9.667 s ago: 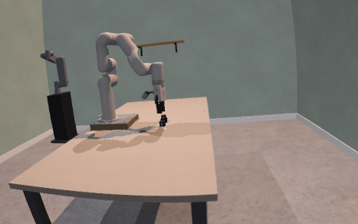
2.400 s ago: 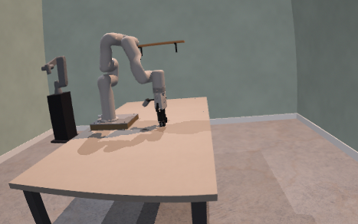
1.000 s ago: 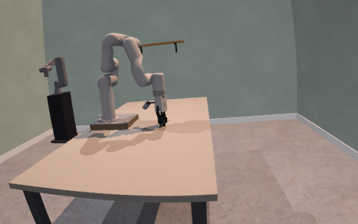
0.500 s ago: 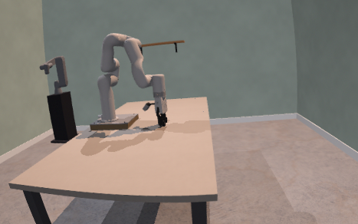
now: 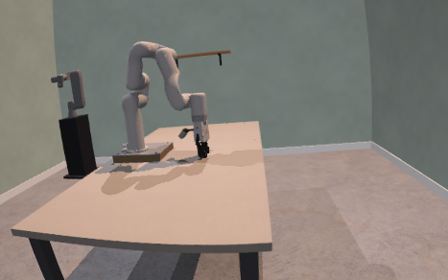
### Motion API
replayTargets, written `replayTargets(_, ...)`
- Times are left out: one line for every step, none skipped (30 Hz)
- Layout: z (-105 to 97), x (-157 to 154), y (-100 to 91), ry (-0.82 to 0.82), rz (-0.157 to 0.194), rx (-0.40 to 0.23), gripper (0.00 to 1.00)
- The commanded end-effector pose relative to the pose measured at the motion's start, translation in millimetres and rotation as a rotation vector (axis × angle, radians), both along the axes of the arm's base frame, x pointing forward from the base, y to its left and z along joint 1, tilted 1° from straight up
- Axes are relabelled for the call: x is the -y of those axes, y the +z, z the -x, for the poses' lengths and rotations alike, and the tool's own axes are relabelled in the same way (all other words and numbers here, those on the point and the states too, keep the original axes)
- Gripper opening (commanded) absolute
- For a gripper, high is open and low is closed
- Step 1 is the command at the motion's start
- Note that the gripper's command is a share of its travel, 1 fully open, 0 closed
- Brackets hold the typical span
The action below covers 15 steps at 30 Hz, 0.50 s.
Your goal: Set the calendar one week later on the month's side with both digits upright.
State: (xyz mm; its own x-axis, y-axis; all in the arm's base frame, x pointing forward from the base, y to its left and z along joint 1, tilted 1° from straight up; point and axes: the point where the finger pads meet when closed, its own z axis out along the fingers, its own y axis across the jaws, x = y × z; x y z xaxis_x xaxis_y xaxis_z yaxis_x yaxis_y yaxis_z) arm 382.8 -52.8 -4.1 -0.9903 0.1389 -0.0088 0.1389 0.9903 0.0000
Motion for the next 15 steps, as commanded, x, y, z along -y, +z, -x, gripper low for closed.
replayTargets(-1.2, 0.2, 0.9, 0.000, 0.000, 0.003, 0.47)
replayTargets(-1.2, 0.2, 0.9, 0.000, 0.000, 0.003, 0.47)
replayTargets(-1.2, 0.2, 0.9, 0.000, 0.000, 0.003, 0.47)
replayTargets(-1.2, 0.2, 0.9, 0.000, 0.000, 0.003, 0.47)
replayTargets(-1.2, 0.2, 0.9, 0.000, 0.000, 0.003, 0.47)
replayTargets(-1.2, 0.2, 0.9, 0.000, 0.000, 0.003, 0.47)
replayTargets(-1.2, 0.2, 0.9, 0.000, 0.000, 0.003, 0.47)
replayTargets(-1.2, 0.2, 0.9, 0.000, 0.000, 0.003, 0.47)
replayTargets(-1.2, 0.2, 0.9, 0.000, 0.000, 0.003, 0.47)
replayTargets(-1.2, 0.2, 0.9, 0.000, 0.000, 0.003, 0.47)
replayTargets(-1.2, 0.2, 0.9, 0.000, 0.000, 0.003, 0.47)
replayTargets(-1.2, 0.2, 0.9, 0.000, 0.000, 0.003, 0.47)
replayTargets(-1.2, 0.2, 0.9, 0.000, 0.000, 0.003, 0.47)
replayTargets(-1.2, 0.2, 0.9, 0.000, 0.000, 0.003, 0.27)
replayTargets(-1.2, 0.2, 0.9, 0.000, 0.000, 0.003, 0.27)
